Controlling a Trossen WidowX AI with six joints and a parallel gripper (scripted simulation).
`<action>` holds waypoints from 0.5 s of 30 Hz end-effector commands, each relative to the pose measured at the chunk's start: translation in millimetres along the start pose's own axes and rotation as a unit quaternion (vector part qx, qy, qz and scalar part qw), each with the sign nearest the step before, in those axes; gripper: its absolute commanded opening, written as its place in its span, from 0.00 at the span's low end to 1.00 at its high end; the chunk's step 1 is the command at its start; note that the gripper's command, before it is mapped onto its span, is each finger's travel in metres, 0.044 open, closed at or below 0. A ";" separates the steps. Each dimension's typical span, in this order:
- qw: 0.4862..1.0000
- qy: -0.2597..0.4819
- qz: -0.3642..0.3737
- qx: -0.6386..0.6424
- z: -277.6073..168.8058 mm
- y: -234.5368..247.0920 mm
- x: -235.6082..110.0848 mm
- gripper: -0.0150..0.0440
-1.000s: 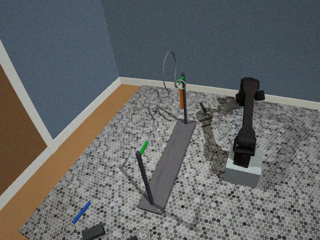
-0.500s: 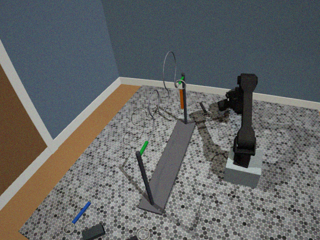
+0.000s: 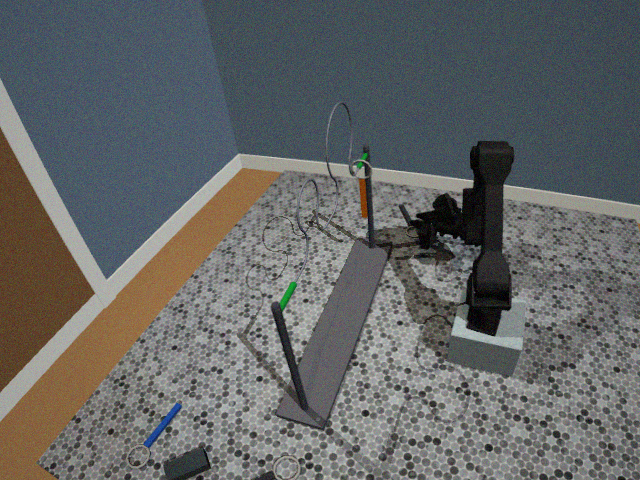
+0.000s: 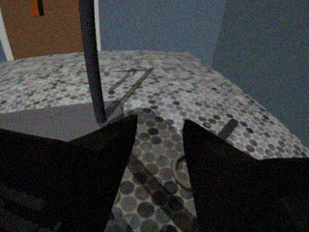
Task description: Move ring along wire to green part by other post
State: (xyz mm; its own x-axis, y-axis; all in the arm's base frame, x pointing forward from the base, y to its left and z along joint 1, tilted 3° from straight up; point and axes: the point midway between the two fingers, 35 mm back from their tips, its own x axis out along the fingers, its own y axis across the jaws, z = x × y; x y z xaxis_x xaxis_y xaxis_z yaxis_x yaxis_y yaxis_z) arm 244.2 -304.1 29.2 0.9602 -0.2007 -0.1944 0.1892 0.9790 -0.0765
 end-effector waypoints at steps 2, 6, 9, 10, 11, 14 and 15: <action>0.991 -0.048 0.123 -0.014 17.2 71.5 -20.7 0.53; 0.984 -0.066 0.166 -0.021 22.4 95.2 -31.3 0.53; 0.983 -0.067 0.168 -0.021 22.6 96.2 -31.7 0.53; 0.983 -0.067 0.168 -0.021 22.6 96.2 -31.7 0.53; 0.983 -0.067 0.168 -0.021 22.6 96.2 -31.7 0.53; 0.983 -0.067 0.168 -0.021 23.5 96.3 -30.9 0.53; 0.983 -0.066 0.168 -0.021 26.2 96.6 -28.4 0.53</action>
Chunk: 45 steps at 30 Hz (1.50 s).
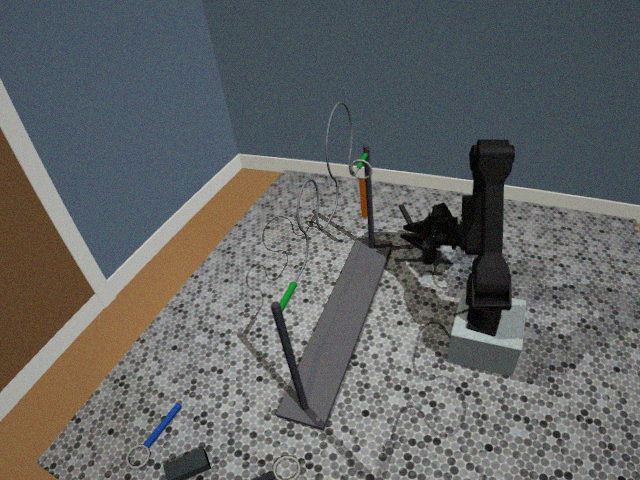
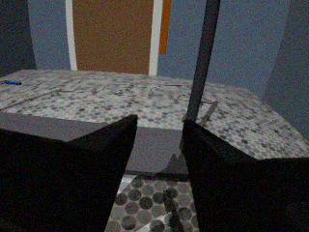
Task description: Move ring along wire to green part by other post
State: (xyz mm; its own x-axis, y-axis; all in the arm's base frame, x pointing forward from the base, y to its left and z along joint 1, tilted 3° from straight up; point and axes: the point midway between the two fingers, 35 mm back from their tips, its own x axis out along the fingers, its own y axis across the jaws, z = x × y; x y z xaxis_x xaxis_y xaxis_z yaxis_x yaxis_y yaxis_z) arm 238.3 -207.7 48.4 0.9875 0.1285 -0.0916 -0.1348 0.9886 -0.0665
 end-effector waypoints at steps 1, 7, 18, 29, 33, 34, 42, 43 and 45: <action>1.000 -0.002 0.007 -0.003 9.0 3.3 7.0 0.53; 1.000 -0.004 0.007 -0.004 44.5 1.7 41.9 0.53; 1.000 -0.007 0.007 -0.004 55.0 1.0 55.1 0.53; 1.000 -0.006 0.007 -0.004 55.4 -0.4 66.2 0.53; 1.000 -0.006 0.007 -0.004 55.6 -0.9 72.3 0.53; 1.000 -0.006 0.007 -0.004 55.6 -1.0 73.8 0.53; 1.000 -0.007 0.007 -0.004 56.2 -1.5 86.3 0.53; 1.000 -0.007 0.007 -0.004 56.2 -1.5 87.8 0.53; 1.000 -0.007 0.007 -0.004 56.4 -1.5 91.0 0.53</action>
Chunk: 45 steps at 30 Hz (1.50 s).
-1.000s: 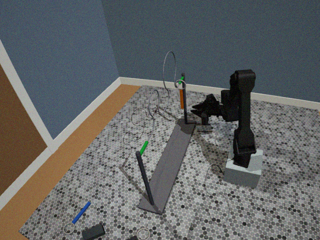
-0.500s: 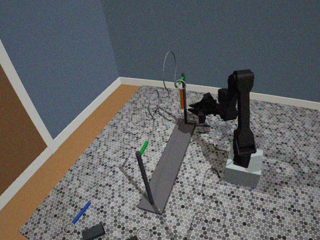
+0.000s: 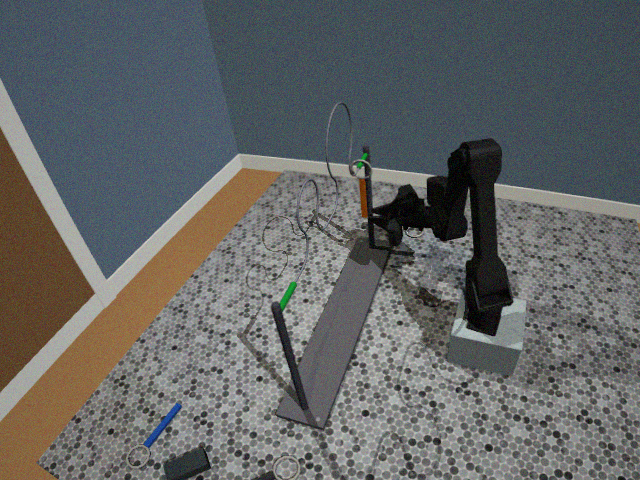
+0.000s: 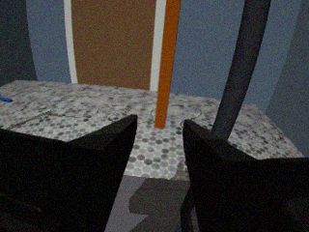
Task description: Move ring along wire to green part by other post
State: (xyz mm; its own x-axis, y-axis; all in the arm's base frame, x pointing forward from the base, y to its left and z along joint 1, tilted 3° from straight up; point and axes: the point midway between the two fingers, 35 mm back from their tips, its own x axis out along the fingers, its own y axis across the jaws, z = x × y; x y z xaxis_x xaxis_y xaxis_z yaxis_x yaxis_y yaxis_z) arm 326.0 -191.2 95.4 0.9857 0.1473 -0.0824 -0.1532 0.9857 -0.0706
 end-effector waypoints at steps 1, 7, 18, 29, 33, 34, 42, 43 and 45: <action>1.000 -0.002 -0.003 -0.002 1.2 -3.0 8.2 0.53; 1.000 -0.002 -0.003 -0.002 1.5 -2.9 17.7 0.53; 1.000 -0.004 -0.003 -0.001 2.3 -1.6 35.4 0.53; 1.000 -0.005 -0.003 -0.001 2.8 -0.3 45.9 0.53; 1.000 -0.005 -0.003 -0.001 2.8 -0.3 45.9 0.53; 1.000 -0.005 -0.003 -0.001 2.8 -0.3 45.9 0.53; 1.000 -0.005 -0.003 -0.001 2.8 -0.3 45.9 0.53; 1.000 -0.005 -0.003 -0.001 2.8 -0.3 45.9 0.53; 1.000 -0.005 -0.003 -0.001 2.8 -0.3 45.9 0.53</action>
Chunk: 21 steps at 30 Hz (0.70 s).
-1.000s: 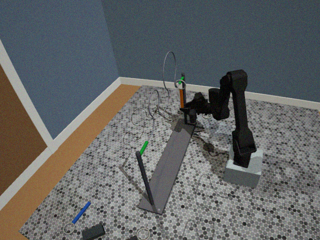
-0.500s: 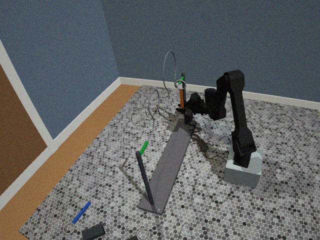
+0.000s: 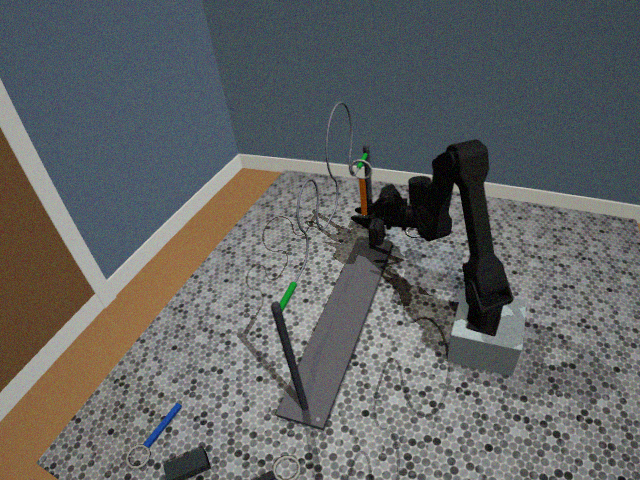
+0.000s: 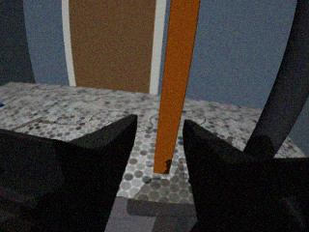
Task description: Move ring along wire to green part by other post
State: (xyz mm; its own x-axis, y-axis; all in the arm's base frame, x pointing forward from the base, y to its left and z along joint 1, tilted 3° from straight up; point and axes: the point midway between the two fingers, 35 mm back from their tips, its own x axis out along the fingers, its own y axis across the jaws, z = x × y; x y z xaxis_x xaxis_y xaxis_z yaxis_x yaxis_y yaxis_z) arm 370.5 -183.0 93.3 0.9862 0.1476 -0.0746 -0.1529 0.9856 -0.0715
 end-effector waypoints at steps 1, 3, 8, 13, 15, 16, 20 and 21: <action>1.000 -0.001 -0.003 -0.001 1.1 -1.7 0.7 0.53; 1.000 -0.001 -0.003 -0.001 1.1 -1.7 0.7 0.53; 1.000 -0.001 -0.003 -0.001 1.1 -1.7 0.7 0.53; 1.000 0.000 0.000 0.000 0.1 -0.1 0.1 0.30; 1.000 0.000 0.000 0.000 0.1 -0.1 0.1 0.28; 1.000 0.000 0.000 0.000 0.1 -0.1 0.1 0.24; 1.000 0.000 0.000 0.000 0.1 -0.1 0.1 0.06; 1.000 0.000 0.000 0.000 0.1 -0.1 0.1 0.01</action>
State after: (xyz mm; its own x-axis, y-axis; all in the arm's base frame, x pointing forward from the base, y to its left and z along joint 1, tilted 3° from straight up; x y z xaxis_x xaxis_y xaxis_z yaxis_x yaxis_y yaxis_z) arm 370.6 -183.1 93.4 0.9862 0.1476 -0.0744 -0.1529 0.9856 -0.0716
